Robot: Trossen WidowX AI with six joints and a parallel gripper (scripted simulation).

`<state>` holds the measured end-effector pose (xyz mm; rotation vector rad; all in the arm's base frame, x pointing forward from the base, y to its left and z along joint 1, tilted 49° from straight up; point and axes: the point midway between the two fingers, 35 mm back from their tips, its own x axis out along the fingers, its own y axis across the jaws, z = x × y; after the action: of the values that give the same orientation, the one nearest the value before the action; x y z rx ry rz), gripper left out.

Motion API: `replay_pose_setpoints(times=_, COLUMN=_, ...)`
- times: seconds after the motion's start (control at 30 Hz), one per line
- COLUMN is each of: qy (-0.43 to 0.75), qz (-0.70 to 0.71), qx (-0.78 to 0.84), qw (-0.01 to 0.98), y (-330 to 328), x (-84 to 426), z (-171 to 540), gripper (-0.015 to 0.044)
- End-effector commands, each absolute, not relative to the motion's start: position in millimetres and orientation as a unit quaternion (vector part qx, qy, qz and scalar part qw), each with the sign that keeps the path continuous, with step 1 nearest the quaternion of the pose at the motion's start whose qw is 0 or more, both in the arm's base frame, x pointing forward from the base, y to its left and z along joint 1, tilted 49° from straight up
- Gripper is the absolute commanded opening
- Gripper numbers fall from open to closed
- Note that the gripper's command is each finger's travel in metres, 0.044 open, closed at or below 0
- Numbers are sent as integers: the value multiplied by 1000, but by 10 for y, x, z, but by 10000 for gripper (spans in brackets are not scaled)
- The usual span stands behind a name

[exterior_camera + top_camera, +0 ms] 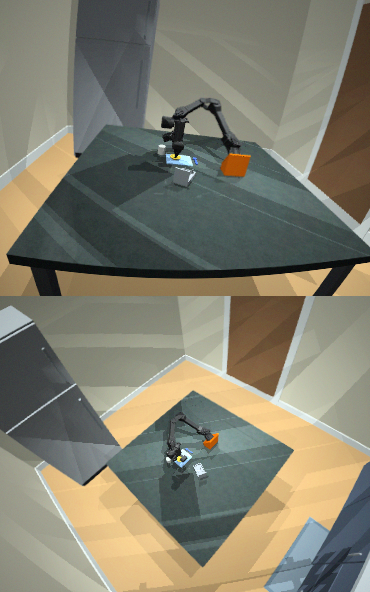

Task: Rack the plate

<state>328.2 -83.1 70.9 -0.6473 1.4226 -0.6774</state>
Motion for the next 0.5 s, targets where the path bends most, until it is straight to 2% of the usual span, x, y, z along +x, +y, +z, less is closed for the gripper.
replay_pose_setpoints(times=0.0, qy=631, qz=-298, qx=-290, qw=655, y=-888, x=3261, z=649, gripper=400)
replay_pose_setpoints(times=0.37, qy=630, qz=-299, qx=-291, qw=655, y=-1004, x=3254, z=554, gripper=400)
replay_pose_setpoints(times=0.43, qy=630, qz=-299, qx=-291, qw=655, y=-1004, x=3254, z=554, gripper=352)
replay_pose_setpoints(times=0.47, qy=630, qz=-299, qx=-291, qw=655, y=-1004, x=3254, z=554, gripper=352)
